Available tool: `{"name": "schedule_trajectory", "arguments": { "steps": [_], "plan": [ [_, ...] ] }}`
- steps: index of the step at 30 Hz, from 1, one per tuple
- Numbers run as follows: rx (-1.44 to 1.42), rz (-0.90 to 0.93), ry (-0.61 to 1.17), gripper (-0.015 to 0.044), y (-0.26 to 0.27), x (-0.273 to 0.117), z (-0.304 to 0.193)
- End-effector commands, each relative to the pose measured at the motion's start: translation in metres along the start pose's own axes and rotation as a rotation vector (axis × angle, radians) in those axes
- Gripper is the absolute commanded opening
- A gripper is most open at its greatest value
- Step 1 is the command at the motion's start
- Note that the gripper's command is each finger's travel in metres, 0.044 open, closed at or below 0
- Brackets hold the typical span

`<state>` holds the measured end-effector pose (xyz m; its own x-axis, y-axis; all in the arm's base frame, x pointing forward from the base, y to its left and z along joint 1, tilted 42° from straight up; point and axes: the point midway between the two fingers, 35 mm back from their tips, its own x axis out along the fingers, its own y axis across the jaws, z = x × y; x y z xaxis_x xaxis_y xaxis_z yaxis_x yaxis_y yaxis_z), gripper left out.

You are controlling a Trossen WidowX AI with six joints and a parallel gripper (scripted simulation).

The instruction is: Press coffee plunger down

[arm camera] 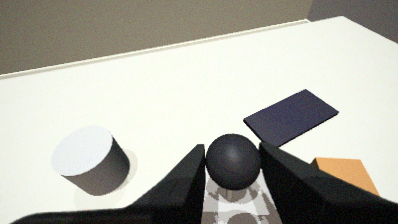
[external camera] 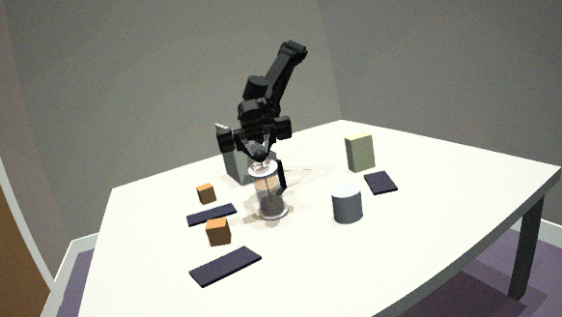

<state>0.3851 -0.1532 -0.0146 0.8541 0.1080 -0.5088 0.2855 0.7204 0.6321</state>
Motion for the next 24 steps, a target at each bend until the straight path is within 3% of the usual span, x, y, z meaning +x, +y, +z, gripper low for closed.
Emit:
{"name": "schedule_trajectory", "arguments": {
  "steps": [1,24],
  "plan": [
    [0.010,0.000,0.020,0.0117,0.0002,0.0029,-0.0058],
    [0.010,0.000,0.019,0.0117,-0.0003,0.0064,-0.0039]
  ]
}}
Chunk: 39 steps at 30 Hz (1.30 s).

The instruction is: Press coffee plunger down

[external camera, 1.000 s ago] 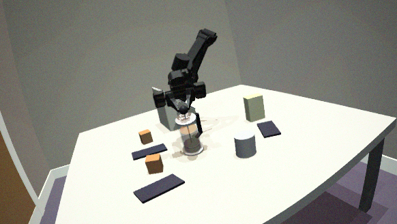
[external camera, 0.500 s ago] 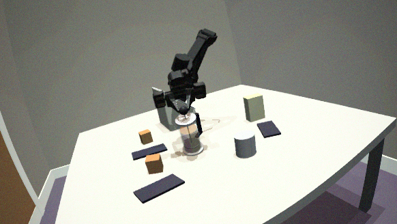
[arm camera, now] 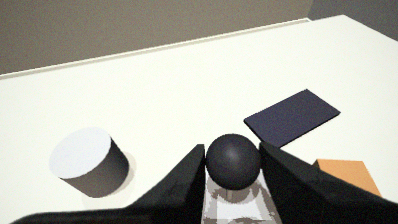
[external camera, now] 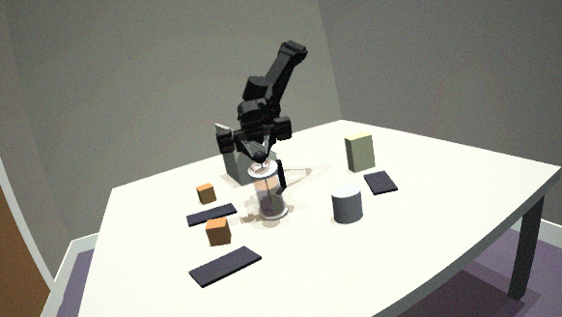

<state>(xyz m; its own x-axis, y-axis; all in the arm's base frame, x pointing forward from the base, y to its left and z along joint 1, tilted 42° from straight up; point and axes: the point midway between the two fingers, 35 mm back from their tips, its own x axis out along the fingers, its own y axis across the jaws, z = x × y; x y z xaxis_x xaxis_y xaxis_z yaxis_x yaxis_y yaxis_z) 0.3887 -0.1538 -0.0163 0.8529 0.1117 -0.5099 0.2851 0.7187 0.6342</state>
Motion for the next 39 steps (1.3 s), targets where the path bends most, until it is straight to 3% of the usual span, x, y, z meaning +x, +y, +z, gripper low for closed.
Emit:
{"name": "schedule_trajectory", "arguments": {
  "steps": [1,27,39],
  "plan": [
    [0.007,-0.001,0.016,0.0117,0.0002,0.0026,-0.0048],
    [0.001,0.001,0.003,0.0117,-0.0003,0.0025,0.0006],
    [0.001,0.001,0.003,0.0432,-0.0003,0.0025,0.0006]
  ]
}}
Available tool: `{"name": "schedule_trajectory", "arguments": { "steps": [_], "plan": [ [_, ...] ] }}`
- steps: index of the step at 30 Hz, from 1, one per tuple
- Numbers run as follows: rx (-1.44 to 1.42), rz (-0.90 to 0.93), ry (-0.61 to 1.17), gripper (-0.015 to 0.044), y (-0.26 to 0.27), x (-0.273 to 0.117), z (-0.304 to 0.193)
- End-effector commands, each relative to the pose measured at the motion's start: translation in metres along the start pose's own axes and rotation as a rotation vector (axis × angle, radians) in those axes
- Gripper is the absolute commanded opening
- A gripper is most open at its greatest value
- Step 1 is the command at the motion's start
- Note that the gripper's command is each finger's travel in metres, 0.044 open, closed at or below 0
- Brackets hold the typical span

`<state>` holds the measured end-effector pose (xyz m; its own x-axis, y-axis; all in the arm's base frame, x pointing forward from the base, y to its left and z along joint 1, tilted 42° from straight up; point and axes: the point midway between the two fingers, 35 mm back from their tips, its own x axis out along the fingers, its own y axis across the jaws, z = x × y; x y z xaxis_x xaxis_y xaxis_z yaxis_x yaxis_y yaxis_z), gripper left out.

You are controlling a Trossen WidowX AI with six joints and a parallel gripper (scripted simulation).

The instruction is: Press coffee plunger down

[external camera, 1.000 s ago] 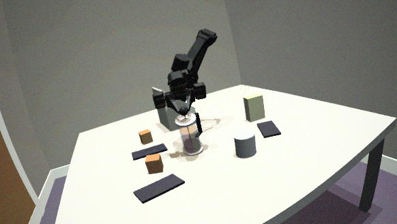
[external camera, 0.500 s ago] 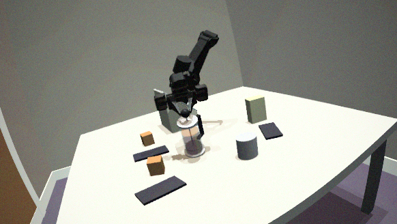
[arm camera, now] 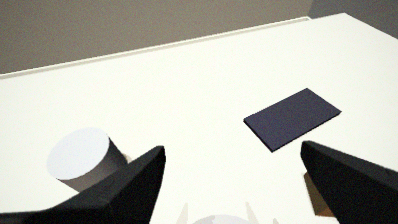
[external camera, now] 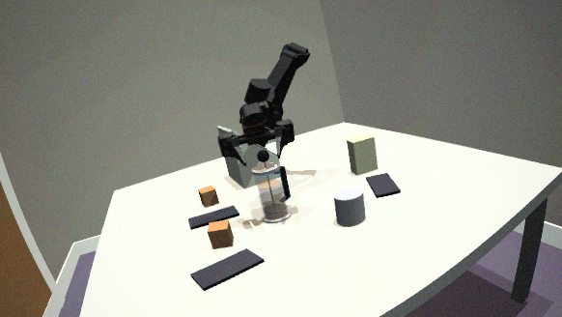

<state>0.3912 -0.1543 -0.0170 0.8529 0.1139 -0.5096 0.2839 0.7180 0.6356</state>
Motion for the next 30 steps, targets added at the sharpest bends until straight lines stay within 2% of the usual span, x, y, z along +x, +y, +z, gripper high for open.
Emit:
{"name": "schedule_trajectory", "arguments": {
  "steps": [1,7,15,30],
  "plan": [
    [0.001,-0.001,0.001,0.0440,0.000,0.000,0.000],
    [-0.003,-0.006,-0.001,0.0440,0.000,-0.012,0.009],
    [0.005,-0.008,0.017,0.0440,0.005,-0.082,0.042],
    [0.006,-0.007,0.017,0.0440,0.004,-0.083,0.040]
  ]
}}
